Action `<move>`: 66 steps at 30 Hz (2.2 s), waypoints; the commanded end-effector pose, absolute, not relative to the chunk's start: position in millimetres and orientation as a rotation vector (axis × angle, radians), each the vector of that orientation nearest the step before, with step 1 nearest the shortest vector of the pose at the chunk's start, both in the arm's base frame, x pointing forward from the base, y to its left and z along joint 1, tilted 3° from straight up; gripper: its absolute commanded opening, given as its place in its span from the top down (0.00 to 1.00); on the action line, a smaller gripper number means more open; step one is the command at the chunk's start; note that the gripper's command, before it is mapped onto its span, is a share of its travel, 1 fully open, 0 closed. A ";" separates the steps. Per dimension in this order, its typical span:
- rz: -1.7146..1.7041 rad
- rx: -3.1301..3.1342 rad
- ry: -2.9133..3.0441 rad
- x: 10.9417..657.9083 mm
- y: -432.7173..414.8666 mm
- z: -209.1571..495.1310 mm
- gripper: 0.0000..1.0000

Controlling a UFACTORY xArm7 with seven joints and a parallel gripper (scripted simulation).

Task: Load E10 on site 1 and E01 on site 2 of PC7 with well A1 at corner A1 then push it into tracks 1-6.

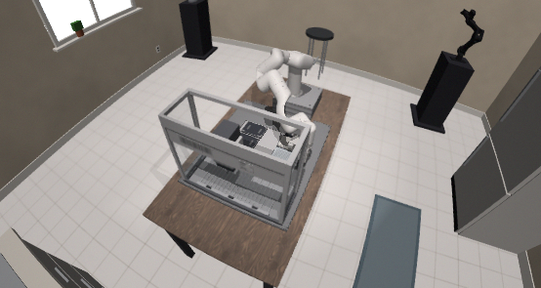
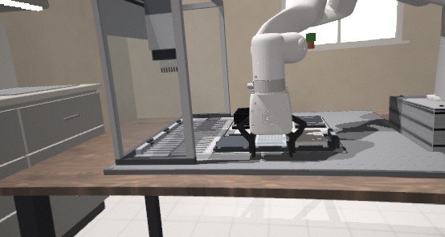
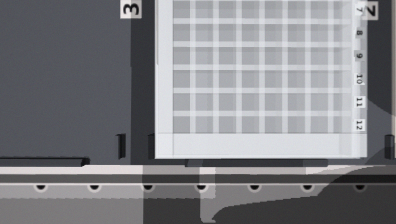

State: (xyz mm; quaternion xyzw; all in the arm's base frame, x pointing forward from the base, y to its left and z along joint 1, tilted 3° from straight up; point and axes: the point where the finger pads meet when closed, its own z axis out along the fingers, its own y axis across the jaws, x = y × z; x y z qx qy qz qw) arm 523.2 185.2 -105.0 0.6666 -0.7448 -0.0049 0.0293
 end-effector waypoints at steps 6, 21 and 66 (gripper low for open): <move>-0.013 2.058 -2.300 525.4 192.4 -103.4 0.00; -0.013 2.058 -2.300 526.3 201.0 -103.7 0.00; -0.013 2.059 -2.300 528.8 203.0 -52.1 0.00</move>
